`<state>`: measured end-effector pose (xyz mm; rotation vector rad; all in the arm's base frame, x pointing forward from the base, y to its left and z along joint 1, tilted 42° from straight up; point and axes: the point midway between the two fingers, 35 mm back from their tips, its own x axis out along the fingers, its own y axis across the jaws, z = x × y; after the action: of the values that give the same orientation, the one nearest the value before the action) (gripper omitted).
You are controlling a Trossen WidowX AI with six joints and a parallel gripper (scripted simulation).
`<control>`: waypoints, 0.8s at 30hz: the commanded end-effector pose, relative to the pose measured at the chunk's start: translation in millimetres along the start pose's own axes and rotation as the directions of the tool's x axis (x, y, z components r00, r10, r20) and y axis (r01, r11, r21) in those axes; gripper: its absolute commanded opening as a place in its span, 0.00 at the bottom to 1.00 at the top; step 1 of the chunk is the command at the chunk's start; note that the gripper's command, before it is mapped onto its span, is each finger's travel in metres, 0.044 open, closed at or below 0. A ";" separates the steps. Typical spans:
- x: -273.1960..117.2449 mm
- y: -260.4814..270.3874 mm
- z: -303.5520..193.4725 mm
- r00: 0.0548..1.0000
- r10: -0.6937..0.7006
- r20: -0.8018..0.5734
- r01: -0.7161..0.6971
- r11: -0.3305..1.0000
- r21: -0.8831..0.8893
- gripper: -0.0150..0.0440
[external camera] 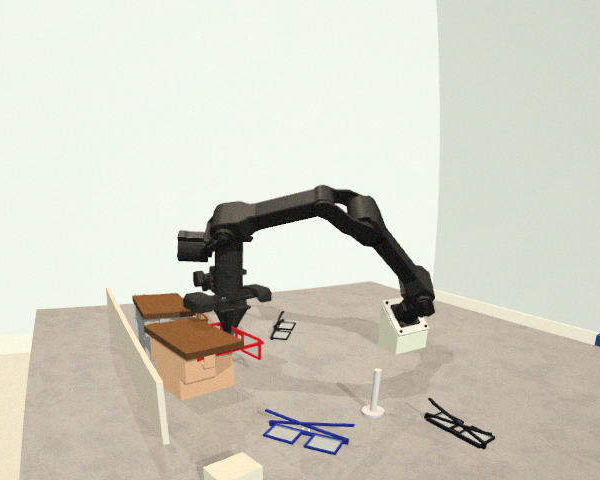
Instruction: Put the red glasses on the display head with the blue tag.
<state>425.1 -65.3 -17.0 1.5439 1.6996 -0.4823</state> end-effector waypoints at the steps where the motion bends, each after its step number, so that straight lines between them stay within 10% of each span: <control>1: 1.2 5.8 0.3 1.000 0.001 -0.003 -0.001 1.000 0.003 0.25; 24: 2.9 19.8 0.0 1.000 0.002 -0.003 -0.002 1.000 0.002 0.25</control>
<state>443.3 -60.2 -14.7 1.5439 1.7011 -0.4813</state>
